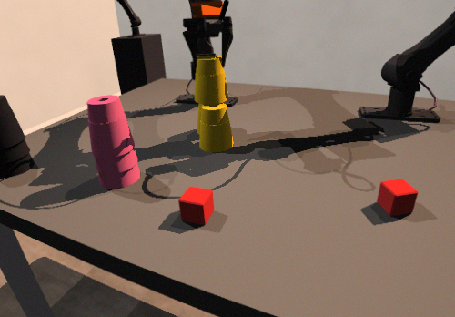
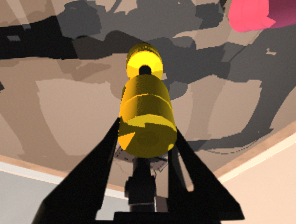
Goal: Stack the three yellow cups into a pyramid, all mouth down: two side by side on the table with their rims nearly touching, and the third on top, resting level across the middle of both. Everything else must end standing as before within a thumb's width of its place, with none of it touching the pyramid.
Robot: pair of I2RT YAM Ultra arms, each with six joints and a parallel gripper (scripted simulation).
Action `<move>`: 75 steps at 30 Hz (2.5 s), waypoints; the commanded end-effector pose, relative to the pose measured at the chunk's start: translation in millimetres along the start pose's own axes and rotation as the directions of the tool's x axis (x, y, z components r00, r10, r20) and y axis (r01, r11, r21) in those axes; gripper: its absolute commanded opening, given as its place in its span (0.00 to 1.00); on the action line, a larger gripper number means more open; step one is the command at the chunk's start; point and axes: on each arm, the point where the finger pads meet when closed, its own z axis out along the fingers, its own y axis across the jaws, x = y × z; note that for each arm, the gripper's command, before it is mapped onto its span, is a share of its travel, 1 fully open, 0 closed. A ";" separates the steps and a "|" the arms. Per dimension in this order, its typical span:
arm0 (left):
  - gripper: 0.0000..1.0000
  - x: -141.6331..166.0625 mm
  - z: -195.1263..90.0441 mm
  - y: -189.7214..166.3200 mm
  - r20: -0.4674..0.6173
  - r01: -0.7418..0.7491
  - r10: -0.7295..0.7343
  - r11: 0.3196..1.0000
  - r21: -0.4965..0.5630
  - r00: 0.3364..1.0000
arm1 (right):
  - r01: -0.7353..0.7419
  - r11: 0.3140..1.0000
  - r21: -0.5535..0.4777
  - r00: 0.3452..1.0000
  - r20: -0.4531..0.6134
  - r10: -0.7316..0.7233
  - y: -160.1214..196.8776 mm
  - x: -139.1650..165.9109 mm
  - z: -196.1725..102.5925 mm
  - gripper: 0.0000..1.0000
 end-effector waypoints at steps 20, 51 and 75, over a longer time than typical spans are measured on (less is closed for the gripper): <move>1.00 -7.4 -6.1 -2.3 0.039 0.006 -0.007 1.000 0.008 0.999 | -0.004 1.000 -0.006 1.000 0.025 0.004 -2.7 3.7 0.1 0.23; 1.00 -46.9 7.2 46.5 0.142 0.002 0.021 0.987 -0.159 0.990 | -0.042 0.993 -0.106 0.942 0.328 0.075 4.0 -25.4 -64.0 1.00; 1.00 -84.1 -76.7 310.7 0.183 0.082 0.127 0.560 -0.825 0.975 | -0.052 0.984 -0.169 0.853 0.505 0.132 -2.7 -4.4 -62.4 1.00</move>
